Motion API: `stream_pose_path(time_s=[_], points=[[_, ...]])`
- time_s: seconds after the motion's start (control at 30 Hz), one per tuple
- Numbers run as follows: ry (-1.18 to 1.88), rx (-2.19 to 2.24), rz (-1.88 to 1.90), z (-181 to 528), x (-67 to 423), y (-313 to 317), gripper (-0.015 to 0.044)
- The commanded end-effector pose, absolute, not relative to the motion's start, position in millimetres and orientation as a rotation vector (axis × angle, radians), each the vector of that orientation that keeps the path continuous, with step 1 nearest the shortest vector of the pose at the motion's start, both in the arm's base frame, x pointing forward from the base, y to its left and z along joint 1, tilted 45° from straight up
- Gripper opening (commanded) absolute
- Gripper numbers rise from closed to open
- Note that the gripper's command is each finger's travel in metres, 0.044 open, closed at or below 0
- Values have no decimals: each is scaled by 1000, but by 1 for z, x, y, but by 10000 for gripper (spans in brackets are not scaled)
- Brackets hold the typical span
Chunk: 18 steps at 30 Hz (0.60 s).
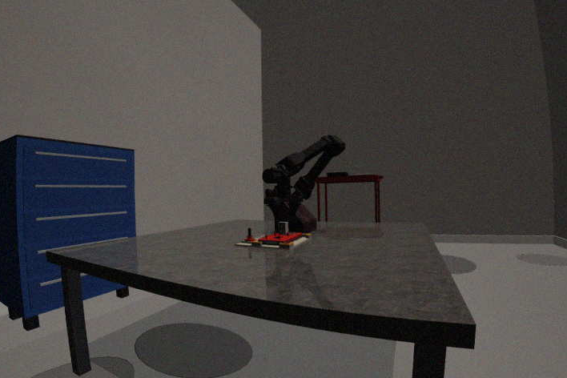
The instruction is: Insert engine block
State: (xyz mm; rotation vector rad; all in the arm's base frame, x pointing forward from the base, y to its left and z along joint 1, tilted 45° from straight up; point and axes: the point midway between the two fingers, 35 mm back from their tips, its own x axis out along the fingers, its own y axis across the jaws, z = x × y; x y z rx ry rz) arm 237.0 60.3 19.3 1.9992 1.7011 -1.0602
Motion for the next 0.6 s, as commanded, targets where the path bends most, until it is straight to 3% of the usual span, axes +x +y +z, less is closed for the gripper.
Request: stream_pose_path(time_s=[0.0, 0.57], points=[[1719, 1912, -922, 21, 238, 58, 440], [1739, 1514, -350, 26, 238, 53, 440]])
